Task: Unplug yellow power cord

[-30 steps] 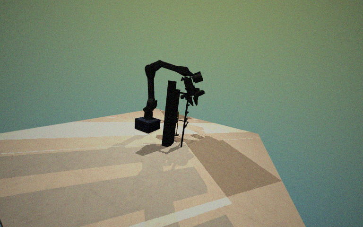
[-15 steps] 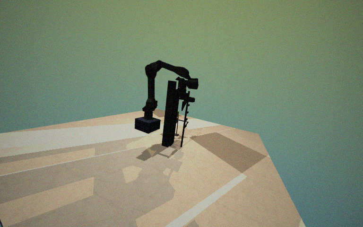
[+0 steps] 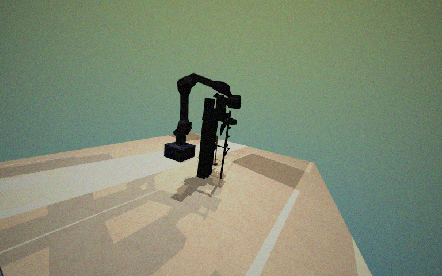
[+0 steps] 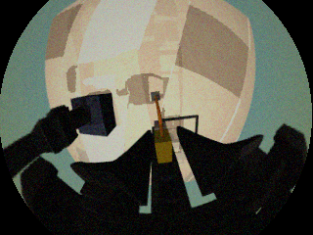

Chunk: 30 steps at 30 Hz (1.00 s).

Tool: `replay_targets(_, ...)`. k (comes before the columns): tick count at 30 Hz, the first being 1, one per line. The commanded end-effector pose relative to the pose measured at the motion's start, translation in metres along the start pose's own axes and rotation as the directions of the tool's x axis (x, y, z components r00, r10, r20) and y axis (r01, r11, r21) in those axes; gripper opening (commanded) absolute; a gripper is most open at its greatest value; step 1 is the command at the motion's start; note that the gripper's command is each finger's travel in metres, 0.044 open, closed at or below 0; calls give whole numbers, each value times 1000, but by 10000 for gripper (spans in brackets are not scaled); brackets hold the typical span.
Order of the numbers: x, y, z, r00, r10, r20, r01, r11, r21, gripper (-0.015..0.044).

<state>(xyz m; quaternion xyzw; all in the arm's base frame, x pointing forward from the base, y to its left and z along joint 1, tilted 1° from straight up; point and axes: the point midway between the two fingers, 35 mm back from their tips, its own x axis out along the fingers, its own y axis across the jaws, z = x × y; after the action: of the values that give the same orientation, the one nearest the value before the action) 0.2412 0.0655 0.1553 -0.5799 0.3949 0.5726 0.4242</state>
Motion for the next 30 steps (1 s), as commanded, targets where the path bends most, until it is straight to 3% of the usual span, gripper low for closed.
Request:
replay_targets(1,0,0,-7,1000,2,-4,-2,1000,-3,160)
replay_targets(29,12,2,-30,1000,2,-6,-2,1000,-4,160)
replay_targets(30,9,3,-30,1000,5,-3,-5,1000,1,134)
